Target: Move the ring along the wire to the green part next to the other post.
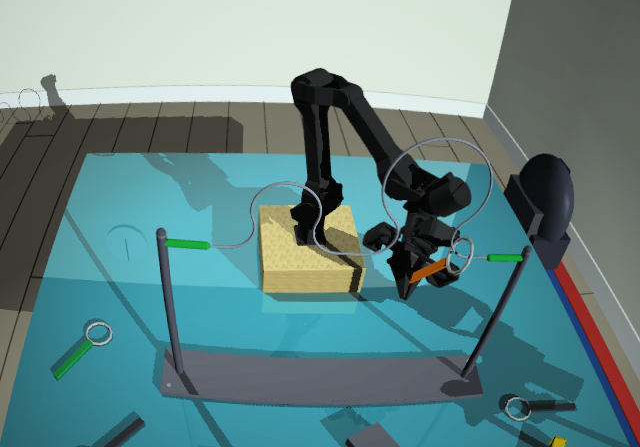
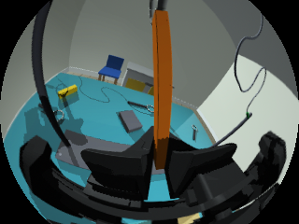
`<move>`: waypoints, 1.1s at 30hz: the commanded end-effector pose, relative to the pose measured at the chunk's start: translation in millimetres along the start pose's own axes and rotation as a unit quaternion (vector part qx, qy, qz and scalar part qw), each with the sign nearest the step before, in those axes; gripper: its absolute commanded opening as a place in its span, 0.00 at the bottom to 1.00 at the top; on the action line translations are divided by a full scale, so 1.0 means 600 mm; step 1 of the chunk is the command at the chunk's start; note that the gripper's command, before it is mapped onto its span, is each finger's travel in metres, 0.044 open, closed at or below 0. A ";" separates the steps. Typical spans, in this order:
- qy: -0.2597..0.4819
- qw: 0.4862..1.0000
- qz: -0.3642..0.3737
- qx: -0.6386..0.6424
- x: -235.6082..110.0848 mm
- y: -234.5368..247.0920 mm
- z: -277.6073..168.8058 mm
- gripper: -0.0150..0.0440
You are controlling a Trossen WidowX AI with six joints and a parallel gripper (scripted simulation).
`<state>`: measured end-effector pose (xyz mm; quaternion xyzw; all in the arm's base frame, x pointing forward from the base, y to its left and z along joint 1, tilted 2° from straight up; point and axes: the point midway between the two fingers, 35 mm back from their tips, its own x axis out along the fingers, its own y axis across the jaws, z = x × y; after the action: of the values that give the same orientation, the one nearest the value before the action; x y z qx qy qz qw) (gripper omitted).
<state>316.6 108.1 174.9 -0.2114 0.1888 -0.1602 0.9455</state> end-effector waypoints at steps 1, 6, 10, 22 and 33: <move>0.006 0.999 0.022 0.048 -0.004 0.028 0.004 0.00; 0.012 0.994 0.044 0.096 -0.010 0.058 0.008 0.00; 0.016 0.990 0.057 0.125 -0.015 0.077 0.013 0.00; 0.023 0.981 0.081 0.177 -0.027 0.117 0.028 0.00; 0.024 0.977 0.087 0.191 -0.034 0.138 0.037 0.00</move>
<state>325.4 190.0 160.3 -0.0122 0.1959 -0.1157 0.9737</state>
